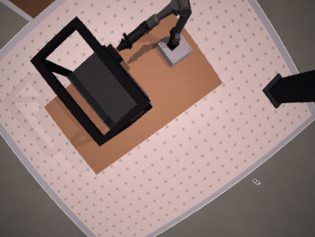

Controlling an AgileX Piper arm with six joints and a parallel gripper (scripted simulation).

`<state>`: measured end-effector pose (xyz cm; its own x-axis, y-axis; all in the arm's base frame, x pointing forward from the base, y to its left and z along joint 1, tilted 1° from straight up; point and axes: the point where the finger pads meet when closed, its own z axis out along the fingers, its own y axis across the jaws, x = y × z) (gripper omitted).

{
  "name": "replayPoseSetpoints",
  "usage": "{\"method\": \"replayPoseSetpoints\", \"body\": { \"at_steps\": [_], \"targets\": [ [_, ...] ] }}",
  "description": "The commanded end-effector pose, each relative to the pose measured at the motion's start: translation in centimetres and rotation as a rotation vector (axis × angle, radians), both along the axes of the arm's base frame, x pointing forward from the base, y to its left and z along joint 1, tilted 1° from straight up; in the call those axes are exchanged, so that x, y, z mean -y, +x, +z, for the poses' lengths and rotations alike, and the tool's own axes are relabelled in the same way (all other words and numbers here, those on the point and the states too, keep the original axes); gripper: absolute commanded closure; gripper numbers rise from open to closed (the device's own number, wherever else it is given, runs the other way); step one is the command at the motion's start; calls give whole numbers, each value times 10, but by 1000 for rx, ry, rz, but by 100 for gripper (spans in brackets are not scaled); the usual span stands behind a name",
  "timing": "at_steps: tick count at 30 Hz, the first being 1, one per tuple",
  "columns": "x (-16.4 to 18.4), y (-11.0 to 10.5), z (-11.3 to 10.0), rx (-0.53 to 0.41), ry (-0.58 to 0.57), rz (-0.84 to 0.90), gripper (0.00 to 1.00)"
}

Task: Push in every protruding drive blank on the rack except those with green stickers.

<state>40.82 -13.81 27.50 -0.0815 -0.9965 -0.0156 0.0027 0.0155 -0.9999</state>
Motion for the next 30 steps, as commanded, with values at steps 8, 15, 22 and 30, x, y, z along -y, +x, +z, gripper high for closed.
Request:
{"method": "replayPoseSetpoints", "body": {
  "at_steps": [8, 15, 22, 30],
  "targets": [
    [1, 8, 1, 1, -1, -1, 100],
    [2, 10, 1, 1, -1, -1, 100],
    [2, 12, 1, 1, -1, -1, 100],
    [2, 20, 1, 1, -1, -1, 100]
  ]
}}
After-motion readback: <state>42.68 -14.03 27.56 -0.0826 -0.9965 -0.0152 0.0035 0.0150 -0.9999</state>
